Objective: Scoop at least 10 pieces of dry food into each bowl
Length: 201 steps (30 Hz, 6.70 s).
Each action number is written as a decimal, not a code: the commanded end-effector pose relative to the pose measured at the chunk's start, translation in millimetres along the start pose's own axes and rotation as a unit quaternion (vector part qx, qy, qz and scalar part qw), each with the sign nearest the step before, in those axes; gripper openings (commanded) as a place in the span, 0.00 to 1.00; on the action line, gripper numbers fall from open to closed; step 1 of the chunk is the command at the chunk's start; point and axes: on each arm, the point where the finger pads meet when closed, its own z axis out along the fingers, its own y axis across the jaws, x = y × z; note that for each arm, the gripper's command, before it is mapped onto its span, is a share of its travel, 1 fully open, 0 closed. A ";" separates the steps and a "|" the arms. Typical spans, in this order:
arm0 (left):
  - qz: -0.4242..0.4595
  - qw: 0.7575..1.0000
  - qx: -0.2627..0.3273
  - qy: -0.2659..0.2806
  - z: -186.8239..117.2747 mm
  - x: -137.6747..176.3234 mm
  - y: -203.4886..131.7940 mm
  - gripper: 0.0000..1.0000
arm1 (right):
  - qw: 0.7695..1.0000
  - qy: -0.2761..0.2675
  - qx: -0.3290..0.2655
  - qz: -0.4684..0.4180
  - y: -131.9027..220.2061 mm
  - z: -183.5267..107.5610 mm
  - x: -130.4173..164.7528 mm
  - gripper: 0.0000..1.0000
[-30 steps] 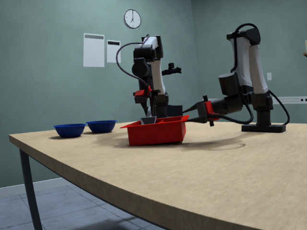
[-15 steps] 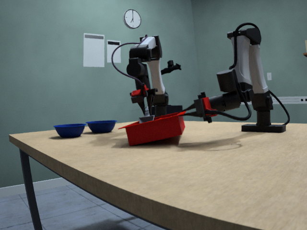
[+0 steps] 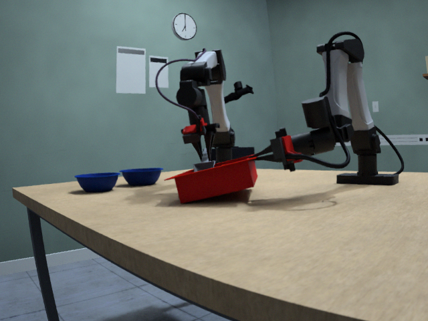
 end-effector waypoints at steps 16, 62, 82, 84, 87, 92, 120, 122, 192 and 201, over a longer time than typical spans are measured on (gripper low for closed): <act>0.037 0.999 0.016 -0.001 4.9 -4.4 -30.2 0.00 | 0.999 -0.004 -0.041 -0.010 -7.7 -6.5 -7.7 0.00; 0.062 0.998 -0.020 0.000 15.0 -4.2 -68.1 0.00 | 0.995 -0.035 -0.096 -0.011 -28.0 -30.9 -17.9 0.00; 0.062 0.998 -0.020 -0.001 14.9 -4.3 -68.2 0.00 | 0.993 -0.043 -0.105 -0.017 -16.9 -19.5 -20.4 0.00; 0.062 0.998 -0.020 -0.001 14.9 -4.3 -68.2 0.00 | 0.994 -0.037 -0.099 -0.012 -24.1 -22.5 -17.6 0.00; 0.062 0.998 -0.020 -0.001 14.9 -4.3 -68.3 0.00 | 0.993 -0.051 -0.106 -0.017 -16.0 -17.7 -23.4 0.00; 0.062 0.998 -0.020 -0.001 14.9 -4.3 -68.3 0.00 | 0.992 -0.067 -0.105 -0.013 -17.5 -15.2 -29.4 0.00; 0.062 0.998 -0.020 0.000 15.0 -4.2 -68.0 0.00 | 0.989 -0.115 -0.096 -0.011 -21.2 -11.0 -47.2 0.00; 0.062 0.998 -0.020 0.000 14.9 -4.3 -68.0 0.00 | 0.986 -0.131 -0.104 -0.007 -18.4 -5.6 -51.8 0.00; 0.059 0.998 -0.022 -0.002 15.1 -5.0 -67.3 0.00 | 0.935 -0.355 -0.005 -0.015 -5.9 -8.8 -69.1 0.00; 0.059 0.998 -0.022 -0.002 15.1 -5.0 -67.3 0.00 | 0.914 -0.404 0.026 -0.021 -1.7 -11.8 -65.3 0.00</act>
